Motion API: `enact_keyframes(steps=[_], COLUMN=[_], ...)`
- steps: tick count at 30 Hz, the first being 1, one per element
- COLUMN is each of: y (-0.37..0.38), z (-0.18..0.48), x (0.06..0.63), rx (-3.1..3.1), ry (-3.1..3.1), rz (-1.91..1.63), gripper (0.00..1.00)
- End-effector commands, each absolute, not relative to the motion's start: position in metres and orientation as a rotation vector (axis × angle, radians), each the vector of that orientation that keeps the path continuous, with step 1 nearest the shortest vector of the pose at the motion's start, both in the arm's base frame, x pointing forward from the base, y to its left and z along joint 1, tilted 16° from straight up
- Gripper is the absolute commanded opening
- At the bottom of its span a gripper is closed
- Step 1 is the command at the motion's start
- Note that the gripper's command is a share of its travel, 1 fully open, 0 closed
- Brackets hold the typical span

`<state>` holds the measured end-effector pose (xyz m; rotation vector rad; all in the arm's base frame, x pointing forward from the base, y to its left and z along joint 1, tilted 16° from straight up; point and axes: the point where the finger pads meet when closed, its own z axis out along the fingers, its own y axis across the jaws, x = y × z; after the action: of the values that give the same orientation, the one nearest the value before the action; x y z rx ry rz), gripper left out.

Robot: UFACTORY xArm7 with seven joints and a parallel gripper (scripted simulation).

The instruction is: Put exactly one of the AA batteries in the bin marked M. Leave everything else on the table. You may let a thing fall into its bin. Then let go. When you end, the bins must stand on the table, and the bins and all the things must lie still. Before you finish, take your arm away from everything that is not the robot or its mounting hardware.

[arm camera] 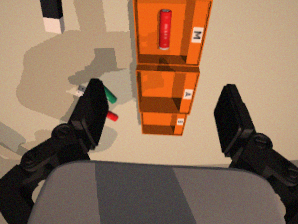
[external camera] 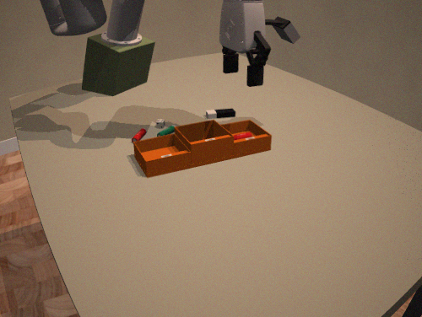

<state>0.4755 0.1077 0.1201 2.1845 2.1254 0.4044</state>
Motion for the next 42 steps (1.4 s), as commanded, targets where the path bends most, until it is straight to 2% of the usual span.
enact_keyframes(steps=[1, 16, 42], y=[0.104, 0.098, 0.098], z=[0.142, 0.191, 0.191], x=[0.471, 0.459, 0.459], rx=[2.184, 2.184, 2.184], ry=[2.122, 2.122, 2.122], rz=[0.408, 0.408, 0.408], gripper=[1.00, 1.00, 1.00])
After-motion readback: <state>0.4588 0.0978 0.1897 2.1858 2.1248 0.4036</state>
